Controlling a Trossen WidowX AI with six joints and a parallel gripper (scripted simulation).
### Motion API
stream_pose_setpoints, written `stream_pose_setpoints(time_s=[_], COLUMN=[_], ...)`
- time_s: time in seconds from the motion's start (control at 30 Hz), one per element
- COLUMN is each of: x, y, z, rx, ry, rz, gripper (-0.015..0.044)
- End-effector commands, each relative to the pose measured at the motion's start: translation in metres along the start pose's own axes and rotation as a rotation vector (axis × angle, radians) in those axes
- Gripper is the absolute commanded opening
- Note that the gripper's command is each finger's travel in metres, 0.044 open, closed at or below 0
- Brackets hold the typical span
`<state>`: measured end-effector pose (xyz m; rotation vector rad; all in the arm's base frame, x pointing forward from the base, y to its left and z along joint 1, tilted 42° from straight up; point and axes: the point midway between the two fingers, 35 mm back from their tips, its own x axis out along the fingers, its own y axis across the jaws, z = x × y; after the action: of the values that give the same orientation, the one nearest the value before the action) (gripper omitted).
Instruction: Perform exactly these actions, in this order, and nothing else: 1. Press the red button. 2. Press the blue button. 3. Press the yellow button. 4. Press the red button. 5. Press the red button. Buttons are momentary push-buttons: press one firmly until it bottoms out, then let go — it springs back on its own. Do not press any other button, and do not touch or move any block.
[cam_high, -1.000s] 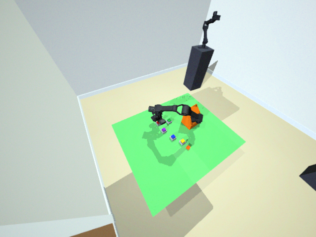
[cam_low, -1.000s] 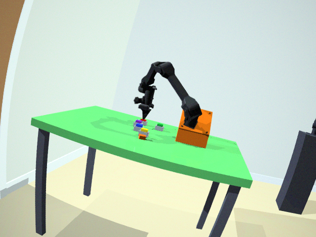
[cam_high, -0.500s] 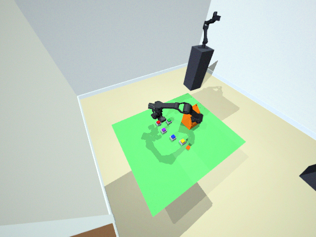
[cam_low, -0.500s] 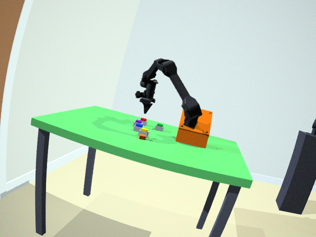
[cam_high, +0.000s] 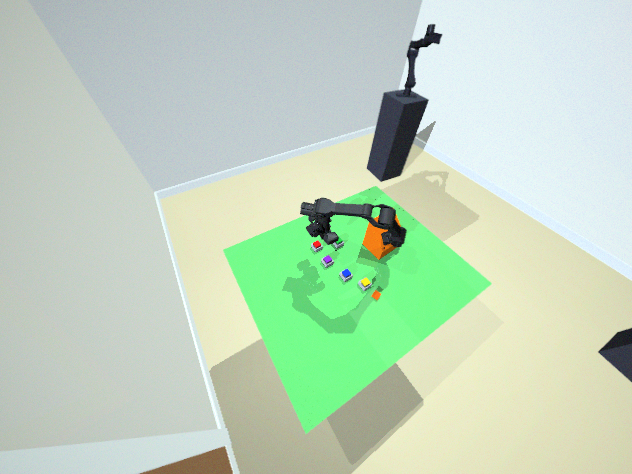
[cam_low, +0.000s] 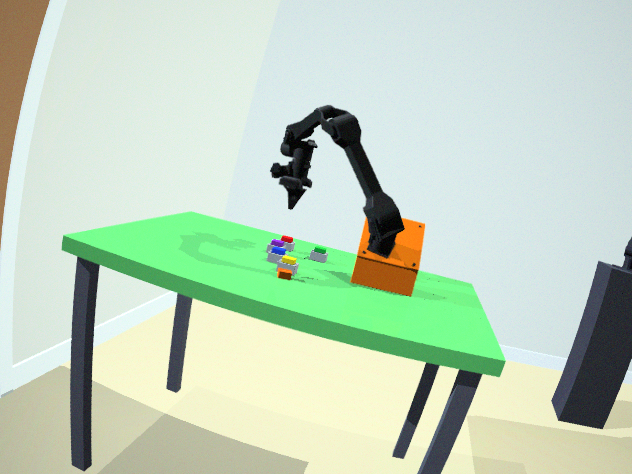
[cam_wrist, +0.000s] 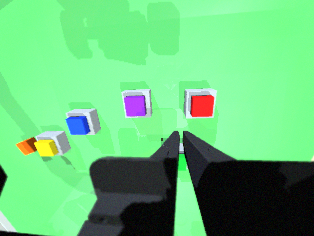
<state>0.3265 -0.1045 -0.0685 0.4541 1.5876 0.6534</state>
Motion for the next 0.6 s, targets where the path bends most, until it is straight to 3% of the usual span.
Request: stream_pose_setpoints(time_s=[0.0, 0.27, 0.57], x=[-0.004, 0.005, 0.01], y=[0.067, 0.173, 0.181], z=[0.003, -0.033, -0.037], rx=[-0.018, -0.019, -0.019], ry=[-0.002, 0.003, 0.004], rz=[-0.005, 0.013, 0.016], gripper=[0.002, 0.002, 0.002])
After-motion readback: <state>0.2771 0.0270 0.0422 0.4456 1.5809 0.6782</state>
